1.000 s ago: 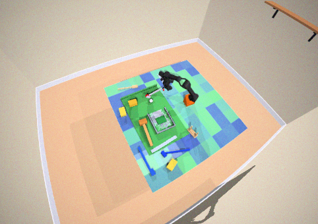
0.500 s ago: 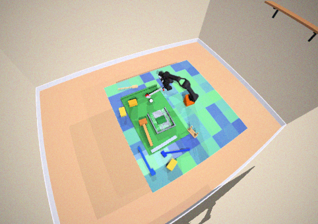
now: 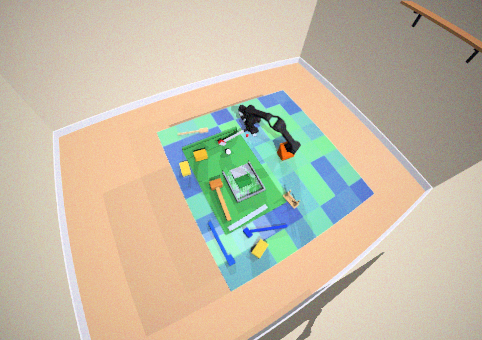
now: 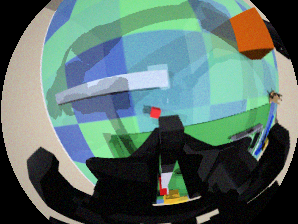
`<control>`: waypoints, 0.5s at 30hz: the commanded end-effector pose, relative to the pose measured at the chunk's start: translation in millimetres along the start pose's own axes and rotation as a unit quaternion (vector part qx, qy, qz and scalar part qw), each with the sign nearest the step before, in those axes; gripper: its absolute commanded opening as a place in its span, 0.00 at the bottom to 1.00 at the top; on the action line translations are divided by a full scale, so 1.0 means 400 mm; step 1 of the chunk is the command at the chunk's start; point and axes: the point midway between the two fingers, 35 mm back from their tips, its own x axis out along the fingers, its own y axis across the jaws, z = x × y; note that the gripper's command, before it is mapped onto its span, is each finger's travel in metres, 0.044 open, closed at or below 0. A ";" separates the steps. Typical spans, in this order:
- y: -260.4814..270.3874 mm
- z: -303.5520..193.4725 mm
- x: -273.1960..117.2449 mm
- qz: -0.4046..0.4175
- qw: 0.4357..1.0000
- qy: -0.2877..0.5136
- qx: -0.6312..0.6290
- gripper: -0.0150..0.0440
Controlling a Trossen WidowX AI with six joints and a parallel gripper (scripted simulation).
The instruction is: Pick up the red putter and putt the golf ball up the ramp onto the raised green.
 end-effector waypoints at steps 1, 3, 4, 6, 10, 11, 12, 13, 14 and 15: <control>-0.020 -0.004 -0.003 0.000 1.000 0.000 0.000 0.25; -0.075 -0.014 -0.009 0.000 1.000 0.001 0.001 0.25; -0.106 -0.017 -0.010 0.000 1.000 0.001 0.001 0.25; -0.168 -0.020 -0.011 0.000 1.000 0.001 0.001 0.25; -0.294 -0.011 -0.003 -0.002 1.000 0.001 0.001 0.25; -0.319 -0.007 0.000 -0.002 1.000 0.001 0.001 0.25; -0.334 -0.003 0.003 -0.002 1.000 0.001 0.001 0.25; -0.339 -0.002 0.003 -0.003 1.000 0.001 0.001 0.25; -0.339 -0.002 0.003 -0.003 1.000 0.001 0.001 0.25; -0.338 -0.003 0.001 -0.003 1.000 0.001 0.001 0.25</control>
